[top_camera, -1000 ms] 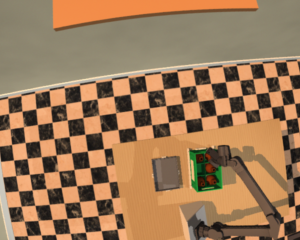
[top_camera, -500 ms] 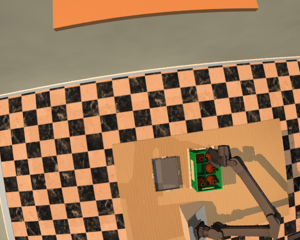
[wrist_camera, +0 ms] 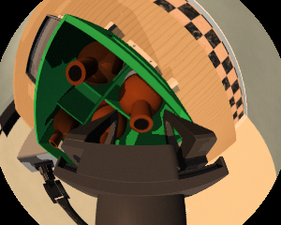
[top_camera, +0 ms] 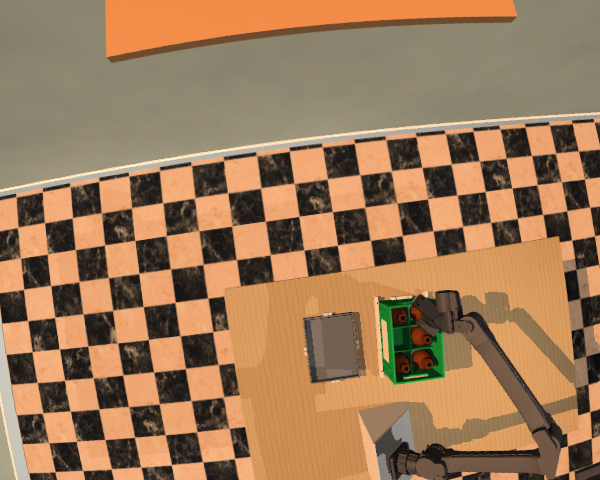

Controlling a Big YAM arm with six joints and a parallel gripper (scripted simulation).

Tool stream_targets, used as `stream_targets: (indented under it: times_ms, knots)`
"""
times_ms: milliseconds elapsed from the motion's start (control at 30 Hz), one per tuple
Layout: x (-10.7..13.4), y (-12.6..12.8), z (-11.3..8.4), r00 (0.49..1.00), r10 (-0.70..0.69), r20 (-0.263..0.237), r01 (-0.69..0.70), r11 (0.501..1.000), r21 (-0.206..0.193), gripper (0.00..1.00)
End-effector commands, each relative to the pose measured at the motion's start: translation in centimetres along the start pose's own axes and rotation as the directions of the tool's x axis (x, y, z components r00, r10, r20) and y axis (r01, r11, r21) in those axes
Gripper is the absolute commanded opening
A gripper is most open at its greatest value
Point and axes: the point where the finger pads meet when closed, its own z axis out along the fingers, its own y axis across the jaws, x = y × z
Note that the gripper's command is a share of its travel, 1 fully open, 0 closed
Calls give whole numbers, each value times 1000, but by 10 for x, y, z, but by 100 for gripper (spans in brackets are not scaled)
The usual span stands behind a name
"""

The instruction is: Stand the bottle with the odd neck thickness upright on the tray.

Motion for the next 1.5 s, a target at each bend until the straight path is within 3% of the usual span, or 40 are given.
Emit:
stream_targets:
  times_ms: [0,200,367,933,1100,1133,1233,1467]
  knots:
    - [2,-3,11,1000,5,-20,-5,1000,-18,61]
    - [-14,-6,-15,1000,1,12,-1,1000,9,61]
    - [-6,-15,-40,999,25,29,-25,999,24,61]
    - [-5,-14,-92,999,27,35,-28,999,21,61]
    - [-7,-12,-97,999,21,30,-22,1000,17,61]
    - [0,0,-86,1000,4,4,-4,1000,-1,61]
    - [-6,-12,-104,999,25,34,-25,1000,18,61]
    - [-4,-5,-100,1000,11,19,-11,1000,9,61]
